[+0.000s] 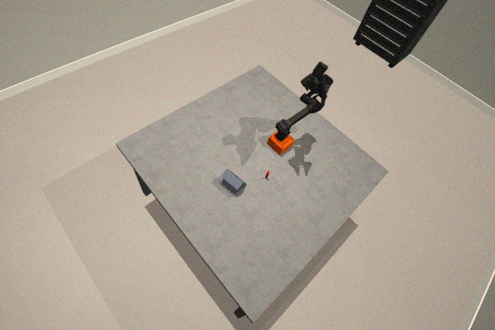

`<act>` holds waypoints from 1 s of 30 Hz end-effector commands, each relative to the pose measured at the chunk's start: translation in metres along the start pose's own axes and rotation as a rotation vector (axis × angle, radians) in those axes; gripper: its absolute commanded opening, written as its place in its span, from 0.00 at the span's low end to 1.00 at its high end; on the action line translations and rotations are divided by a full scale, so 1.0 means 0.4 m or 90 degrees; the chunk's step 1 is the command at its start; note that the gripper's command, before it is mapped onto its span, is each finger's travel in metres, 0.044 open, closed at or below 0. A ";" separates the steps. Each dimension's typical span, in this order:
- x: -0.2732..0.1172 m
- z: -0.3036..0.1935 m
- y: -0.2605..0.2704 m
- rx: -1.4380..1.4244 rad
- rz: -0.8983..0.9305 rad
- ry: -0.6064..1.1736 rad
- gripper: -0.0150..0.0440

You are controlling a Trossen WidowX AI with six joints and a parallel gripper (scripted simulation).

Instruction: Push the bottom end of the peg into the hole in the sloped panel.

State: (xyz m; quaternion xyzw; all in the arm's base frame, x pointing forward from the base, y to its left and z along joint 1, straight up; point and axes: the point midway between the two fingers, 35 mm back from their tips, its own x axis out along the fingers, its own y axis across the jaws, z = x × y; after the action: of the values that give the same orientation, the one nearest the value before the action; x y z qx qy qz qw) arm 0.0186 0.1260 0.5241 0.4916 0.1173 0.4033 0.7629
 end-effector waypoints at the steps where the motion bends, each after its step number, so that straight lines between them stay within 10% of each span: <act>1: 0.026 0.048 -0.042 0.008 -0.022 -0.009 1.00; 30: 0.218 0.211 -0.444 0.024 -0.258 0.045 1.00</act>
State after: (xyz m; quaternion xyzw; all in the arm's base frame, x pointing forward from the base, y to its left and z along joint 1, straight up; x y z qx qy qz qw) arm 0.1985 0.0992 0.4485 0.4654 0.2297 0.2699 0.8111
